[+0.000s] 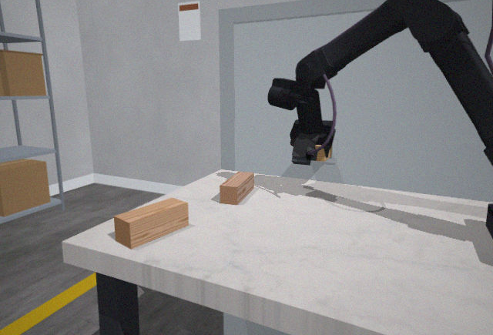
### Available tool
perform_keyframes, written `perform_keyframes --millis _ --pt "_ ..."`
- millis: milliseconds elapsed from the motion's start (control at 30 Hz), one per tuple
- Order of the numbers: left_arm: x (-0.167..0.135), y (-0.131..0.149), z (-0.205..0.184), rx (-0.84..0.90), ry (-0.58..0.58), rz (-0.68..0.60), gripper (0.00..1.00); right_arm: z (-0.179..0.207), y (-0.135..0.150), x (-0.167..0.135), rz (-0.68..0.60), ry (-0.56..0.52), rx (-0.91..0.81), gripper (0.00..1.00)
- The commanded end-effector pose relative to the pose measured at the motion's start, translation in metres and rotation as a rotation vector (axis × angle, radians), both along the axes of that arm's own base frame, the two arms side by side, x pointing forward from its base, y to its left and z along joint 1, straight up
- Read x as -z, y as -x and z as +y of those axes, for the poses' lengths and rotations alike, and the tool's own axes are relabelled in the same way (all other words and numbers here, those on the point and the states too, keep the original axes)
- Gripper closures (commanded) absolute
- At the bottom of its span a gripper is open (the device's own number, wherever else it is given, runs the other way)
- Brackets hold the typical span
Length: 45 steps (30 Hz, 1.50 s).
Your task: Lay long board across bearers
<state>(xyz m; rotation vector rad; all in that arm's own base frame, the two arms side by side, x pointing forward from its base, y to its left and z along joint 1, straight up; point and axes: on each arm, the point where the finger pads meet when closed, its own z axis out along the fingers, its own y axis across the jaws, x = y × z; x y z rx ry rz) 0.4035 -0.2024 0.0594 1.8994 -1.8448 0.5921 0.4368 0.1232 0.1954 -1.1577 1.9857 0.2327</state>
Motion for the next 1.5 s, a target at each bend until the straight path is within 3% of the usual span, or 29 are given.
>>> perform_keyframes --millis 0,200,333,400,500,567,900,1033,1233,1333,1367,1467 --pt "-0.050 -0.018 -0.016 0.009 0.091 -0.130 1.00 0.024 0.008 -0.004 0.034 0.012 -0.165 0.23" --pt "-0.050 -0.018 -0.016 0.009 0.091 -0.130 1.00 0.040 0.016 0.012 0.073 0.006 -0.308 0.23" --pt "-0.050 -0.018 -0.016 0.009 0.091 -0.130 1.00 0.060 0.033 0.049 0.173 -0.028 -0.481 0.23" --pt "-0.050 -0.018 -0.016 0.009 0.091 -0.130 1.00 0.061 0.026 0.029 0.102 -0.032 -0.502 0.23" --pt "-0.050 -0.018 -0.016 0.009 0.091 -0.130 1.00 0.071 0.034 0.060 0.188 -0.053 -0.559 0.23" --pt "-0.050 -0.018 -0.016 0.009 0.091 -0.130 1.00 0.074 0.034 0.057 0.172 -0.066 -0.594 0.23" --pt "-0.050 -0.018 -0.016 0.009 0.091 -0.130 1.00 0.085 0.036 0.070 0.206 -0.095 -0.648 0.23" --pt "-0.050 -0.018 -0.016 0.009 0.091 -0.130 1.00 0.085 0.034 0.051 0.159 -0.086 -0.642 0.23" --pt "-0.050 -0.018 -0.016 0.009 0.091 -0.130 1.00 0.078 0.031 0.059 0.179 -0.095 -0.624 0.23" --pt "-0.050 -0.018 -0.016 0.009 0.091 -0.130 1.00 0.074 0.027 0.047 0.148 -0.090 -0.615 0.23" --pt "-0.050 -0.018 -0.016 0.009 0.091 -0.130 1.00 0.092 0.022 0.048 0.112 -0.090 -0.633 0.23" --pt "-0.050 -0.018 -0.016 0.009 0.091 -0.130 1.00 0.093 0.021 0.061 0.136 -0.095 -0.626 0.23"
